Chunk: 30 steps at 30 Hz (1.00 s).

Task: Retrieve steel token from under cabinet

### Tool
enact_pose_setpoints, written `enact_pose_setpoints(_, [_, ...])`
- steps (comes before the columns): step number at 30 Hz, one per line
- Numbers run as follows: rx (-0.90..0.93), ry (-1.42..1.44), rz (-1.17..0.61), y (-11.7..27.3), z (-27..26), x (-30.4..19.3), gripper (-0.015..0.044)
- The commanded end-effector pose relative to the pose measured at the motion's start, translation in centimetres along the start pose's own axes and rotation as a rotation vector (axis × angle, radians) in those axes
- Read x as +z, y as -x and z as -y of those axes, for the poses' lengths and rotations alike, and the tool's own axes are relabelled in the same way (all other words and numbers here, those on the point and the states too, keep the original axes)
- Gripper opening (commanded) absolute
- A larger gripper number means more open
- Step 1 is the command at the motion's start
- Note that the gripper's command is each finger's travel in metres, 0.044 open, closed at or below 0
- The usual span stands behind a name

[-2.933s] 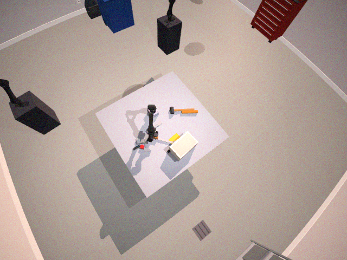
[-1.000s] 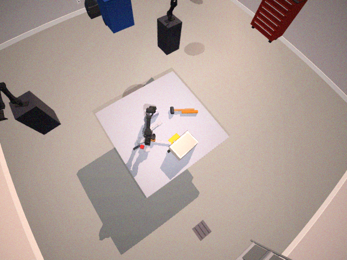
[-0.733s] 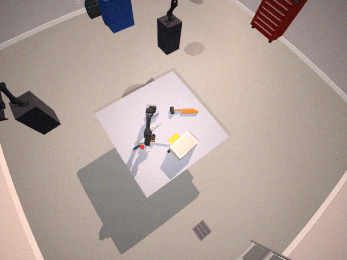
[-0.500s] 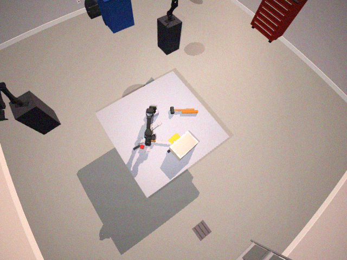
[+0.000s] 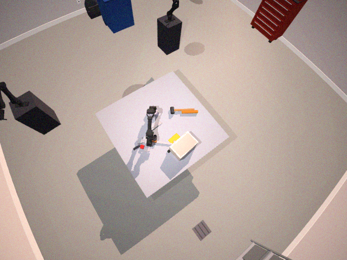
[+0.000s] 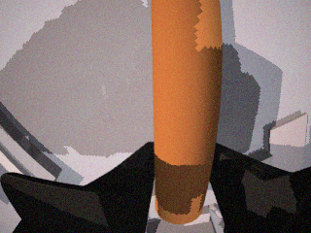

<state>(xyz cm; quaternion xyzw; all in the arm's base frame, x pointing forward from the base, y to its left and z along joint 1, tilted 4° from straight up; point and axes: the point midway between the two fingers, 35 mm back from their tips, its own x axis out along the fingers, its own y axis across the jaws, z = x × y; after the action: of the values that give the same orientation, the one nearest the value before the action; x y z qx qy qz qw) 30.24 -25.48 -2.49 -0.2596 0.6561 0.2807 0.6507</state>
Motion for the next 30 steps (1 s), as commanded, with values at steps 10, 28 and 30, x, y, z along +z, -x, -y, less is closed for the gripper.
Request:
enact_pose_setpoints(10, [0.003, -0.001, -0.008, -0.3, -0.1, -0.1, 0.0200])
enact_pose_setpoints(28, [0.000, -0.007, 0.011, -1.5, 0.2, -0.1, 0.0270])
enact_pose_setpoints(30, [0.000, -0.007, 0.011, -1.5, 0.2, -0.1, 0.0270])
